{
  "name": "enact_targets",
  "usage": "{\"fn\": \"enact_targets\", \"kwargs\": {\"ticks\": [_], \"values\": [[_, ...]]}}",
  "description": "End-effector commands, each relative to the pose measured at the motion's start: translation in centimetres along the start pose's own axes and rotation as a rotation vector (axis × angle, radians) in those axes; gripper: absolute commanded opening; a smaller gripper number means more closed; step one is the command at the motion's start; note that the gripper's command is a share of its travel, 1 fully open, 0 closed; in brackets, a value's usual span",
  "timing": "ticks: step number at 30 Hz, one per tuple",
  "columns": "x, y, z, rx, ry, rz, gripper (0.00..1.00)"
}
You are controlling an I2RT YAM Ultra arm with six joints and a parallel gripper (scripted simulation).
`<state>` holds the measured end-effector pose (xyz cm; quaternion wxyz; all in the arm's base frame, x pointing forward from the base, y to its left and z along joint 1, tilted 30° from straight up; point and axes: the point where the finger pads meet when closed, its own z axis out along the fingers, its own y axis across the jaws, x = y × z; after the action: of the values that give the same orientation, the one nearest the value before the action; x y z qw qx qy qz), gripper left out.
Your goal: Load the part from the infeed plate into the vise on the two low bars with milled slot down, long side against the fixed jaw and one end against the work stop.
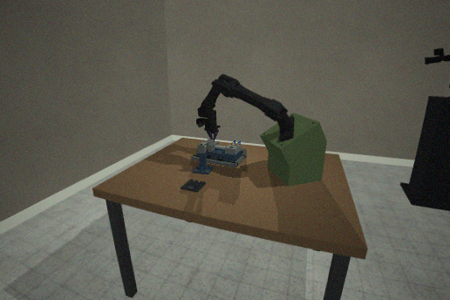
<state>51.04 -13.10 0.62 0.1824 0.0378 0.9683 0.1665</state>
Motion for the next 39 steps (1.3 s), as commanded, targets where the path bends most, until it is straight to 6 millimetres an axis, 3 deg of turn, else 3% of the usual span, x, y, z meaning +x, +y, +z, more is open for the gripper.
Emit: {"fn": "enact_targets", "kwargs": {"ticks": [1,8,39], "values": [[-2.1,-1.3,-3.3,0.019,-0.071,-0.013,0.0],[-1.4,-2.3,-2.1,0.012,-0.047,-0.001,0.0],[-2.1,-1.9,-6.6,0.023,-0.078,-0.017,0.0]]}}
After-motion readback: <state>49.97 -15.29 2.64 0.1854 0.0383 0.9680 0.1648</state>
